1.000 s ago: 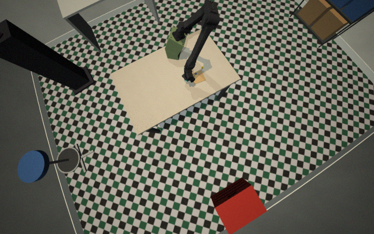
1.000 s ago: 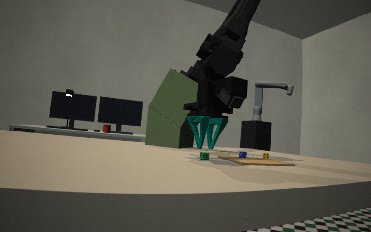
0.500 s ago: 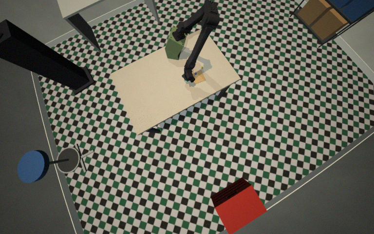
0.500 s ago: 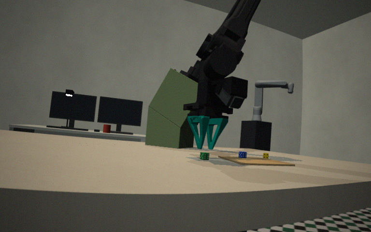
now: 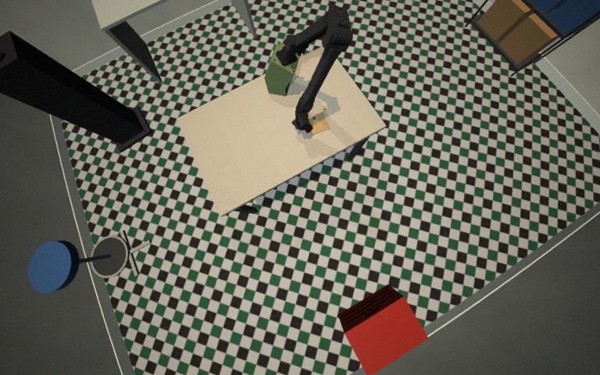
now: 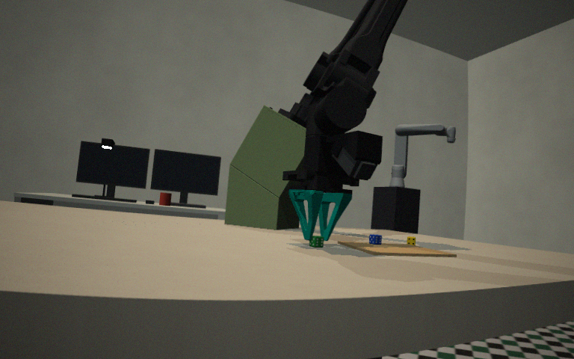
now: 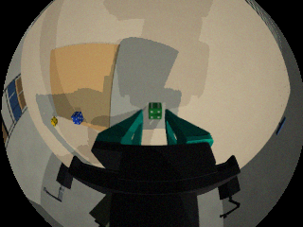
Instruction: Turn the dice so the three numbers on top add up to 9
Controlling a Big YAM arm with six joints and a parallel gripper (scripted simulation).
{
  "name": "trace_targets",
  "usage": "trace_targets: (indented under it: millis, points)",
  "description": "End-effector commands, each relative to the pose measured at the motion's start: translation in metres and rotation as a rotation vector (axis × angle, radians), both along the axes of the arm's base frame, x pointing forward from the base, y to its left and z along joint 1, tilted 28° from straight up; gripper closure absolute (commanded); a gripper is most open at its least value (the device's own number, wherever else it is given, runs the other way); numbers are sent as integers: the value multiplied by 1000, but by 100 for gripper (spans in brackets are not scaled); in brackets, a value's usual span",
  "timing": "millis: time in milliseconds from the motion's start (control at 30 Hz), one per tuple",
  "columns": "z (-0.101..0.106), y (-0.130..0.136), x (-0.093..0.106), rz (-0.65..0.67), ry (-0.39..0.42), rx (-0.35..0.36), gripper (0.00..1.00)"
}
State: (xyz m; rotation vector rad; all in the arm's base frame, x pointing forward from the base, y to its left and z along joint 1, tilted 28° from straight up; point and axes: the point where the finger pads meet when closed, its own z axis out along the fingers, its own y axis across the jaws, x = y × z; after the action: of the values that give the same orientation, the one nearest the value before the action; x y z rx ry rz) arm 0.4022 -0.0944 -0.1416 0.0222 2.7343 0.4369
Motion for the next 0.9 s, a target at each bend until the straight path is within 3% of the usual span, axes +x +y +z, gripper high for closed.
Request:
trace_targets:
  millis: [0, 867]
  points:
    - [-3, 0, 10, -8, -15, -4, 70]
    - [-2, -3, 11, -18, -19, -5, 70]
